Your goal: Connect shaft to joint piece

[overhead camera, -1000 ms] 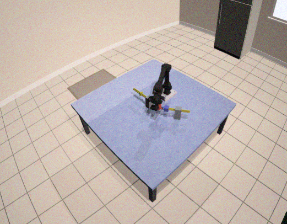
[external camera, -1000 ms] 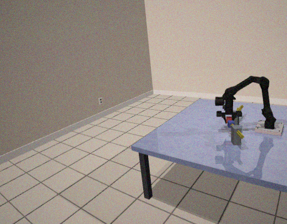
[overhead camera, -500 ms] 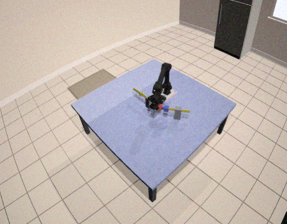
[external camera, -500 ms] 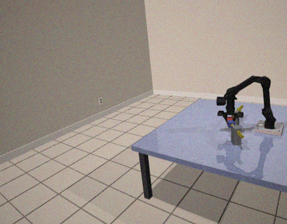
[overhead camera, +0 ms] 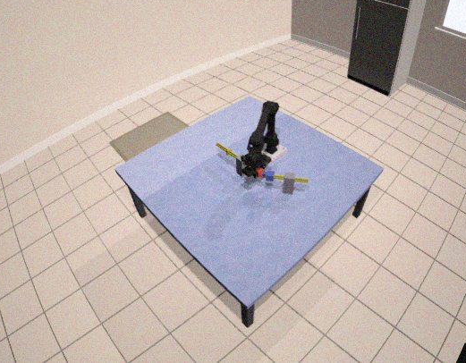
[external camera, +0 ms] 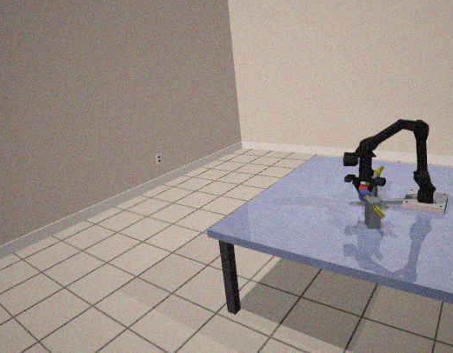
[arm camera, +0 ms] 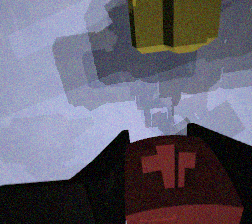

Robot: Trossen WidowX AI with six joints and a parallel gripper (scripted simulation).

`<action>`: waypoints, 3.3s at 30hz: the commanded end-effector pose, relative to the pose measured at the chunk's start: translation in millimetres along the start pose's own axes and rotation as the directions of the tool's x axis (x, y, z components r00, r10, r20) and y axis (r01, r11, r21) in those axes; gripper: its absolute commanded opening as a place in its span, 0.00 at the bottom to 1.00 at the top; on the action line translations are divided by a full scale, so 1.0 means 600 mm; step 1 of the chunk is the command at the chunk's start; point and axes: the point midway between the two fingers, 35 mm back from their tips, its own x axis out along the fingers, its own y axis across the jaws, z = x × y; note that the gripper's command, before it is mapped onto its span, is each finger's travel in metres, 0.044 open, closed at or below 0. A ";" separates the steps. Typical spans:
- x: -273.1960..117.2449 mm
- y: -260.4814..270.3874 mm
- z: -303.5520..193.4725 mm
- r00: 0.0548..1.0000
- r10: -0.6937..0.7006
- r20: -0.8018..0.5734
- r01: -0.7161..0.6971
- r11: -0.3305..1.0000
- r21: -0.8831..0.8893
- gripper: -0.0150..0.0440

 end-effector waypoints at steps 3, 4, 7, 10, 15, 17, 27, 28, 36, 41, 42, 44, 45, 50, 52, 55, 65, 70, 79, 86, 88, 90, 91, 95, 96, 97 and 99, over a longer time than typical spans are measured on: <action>0.000 0.000 0.000 1.000 0.000 -0.001 0.000 1.000 0.002 0.25; 0.000 0.000 0.000 1.000 0.000 -0.001 0.000 1.000 0.002 0.25; 0.000 0.000 0.000 1.000 0.000 -0.001 0.000 1.000 0.002 0.25; 0.000 0.000 0.000 1.000 0.000 -0.001 0.000 1.000 0.002 0.25; 0.000 0.000 0.000 1.000 0.000 -0.001 0.000 1.000 0.002 0.39; 0.000 0.000 0.000 1.000 0.000 -0.001 0.000 1.000 0.002 0.48; 0.000 0.000 0.000 1.000 0.000 -0.001 0.000 1.000 0.002 0.81; 0.000 0.000 0.000 1.000 0.000 -0.001 0.000 1.000 0.002 0.86; 0.000 0.000 0.000 1.000 0.000 -0.001 0.000 1.000 0.002 1.00; 0.000 0.000 0.000 1.000 0.000 -0.001 0.000 1.000 0.002 1.00; 0.000 0.000 0.000 1.000 0.000 -0.001 0.000 1.000 0.002 1.00; 0.000 0.000 0.000 1.000 0.000 -0.001 0.000 1.000 0.002 1.00; -0.001 0.000 0.000 1.000 -0.001 0.005 0.001 1.000 0.002 1.00; -0.024 -0.001 -0.005 0.989 -0.008 0.149 0.007 1.000 0.005 1.00; -0.036 -0.001 -0.007 0.976 -0.004 0.216 0.003 1.000 0.003 1.00; -0.048 -0.002 -0.008 0.965 0.011 0.261 -0.010 1.000 -0.005 1.00; -0.056 0.000 -0.009 0.967 0.013 0.253 0.000 0.999 -0.053 1.00; -0.084 0.004 -0.012 0.974 0.020 0.227 0.030 0.976 -0.217 1.00; -0.136 0.008 -0.015 0.983 0.034 0.180 0.061 0.866 -0.497 1.00; -0.176 0.007 -0.015 0.989 0.047 0.144 0.066 0.724 -0.687 1.00; -0.188 0.007 -0.015 0.990 0.051 0.133 0.065 0.675 -0.735 1.00; -0.199 0.006 -0.015 0.991 0.055 0.123 0.063 0.623 -0.780 1.00; -0.205 0.005 -0.014 0.991 0.057 0.118 0.061 0.596 -0.801 1.00; -0.228 0.002 -0.013 0.993 0.065 0.098 0.055 0.481 -0.875 1.00; -0.234 0.001 -0.013 0.993 0.067 0.093 0.053 0.451 -0.891 1.00; -0.239 -0.001 -0.013 0.994 0.069 0.088 0.051 0.420 -0.906 1.00; -0.251 -0.003 -0.012 0.994 0.073 0.077 0.046 0.357 -0.933 1.00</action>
